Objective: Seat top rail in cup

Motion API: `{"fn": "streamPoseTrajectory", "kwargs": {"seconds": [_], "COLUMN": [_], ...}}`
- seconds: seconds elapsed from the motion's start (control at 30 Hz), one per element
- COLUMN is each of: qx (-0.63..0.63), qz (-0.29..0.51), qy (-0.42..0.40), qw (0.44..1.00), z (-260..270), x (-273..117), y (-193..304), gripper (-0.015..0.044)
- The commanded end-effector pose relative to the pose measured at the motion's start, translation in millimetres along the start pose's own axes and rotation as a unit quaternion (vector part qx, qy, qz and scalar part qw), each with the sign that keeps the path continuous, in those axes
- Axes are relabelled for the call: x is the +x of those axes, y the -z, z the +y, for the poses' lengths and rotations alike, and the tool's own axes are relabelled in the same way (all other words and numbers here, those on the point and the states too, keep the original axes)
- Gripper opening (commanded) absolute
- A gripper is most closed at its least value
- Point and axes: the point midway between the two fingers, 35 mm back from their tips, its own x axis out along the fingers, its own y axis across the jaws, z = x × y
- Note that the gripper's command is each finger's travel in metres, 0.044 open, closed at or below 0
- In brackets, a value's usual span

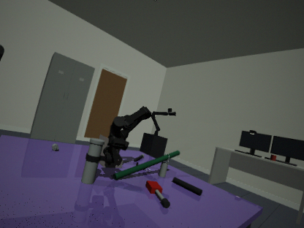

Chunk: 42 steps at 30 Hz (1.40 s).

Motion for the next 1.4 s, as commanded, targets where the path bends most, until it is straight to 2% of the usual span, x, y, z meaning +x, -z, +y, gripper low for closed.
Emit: {"fn": "streamPoseTrajectory", "kwargs": {"seconds": [0.0,0.23,0.7,0.77,0.83,1.37], "qx": [0.004,0.004,0.004,0.004,0.0,-0.043], "qz": [0.001,0.0,0.0,0.0,-0.002,-0.027], "qy": [-0.003,-0.003,-0.003,-0.003,-0.003,-0.003], "qw": [1.0,1.0,1.0,1.0,1.0,0.999], "z": [2.8,3.5,3.5,3.5,4.3,12.2], "x": [9.0,16.2,16.2,16.2,15.7,11.1], "y": [0.7,0.1,0.1,0.1,0.2,0.9], "gripper": [0.044,0.044,0.0072,0.0059,0.0007,0.0]}}
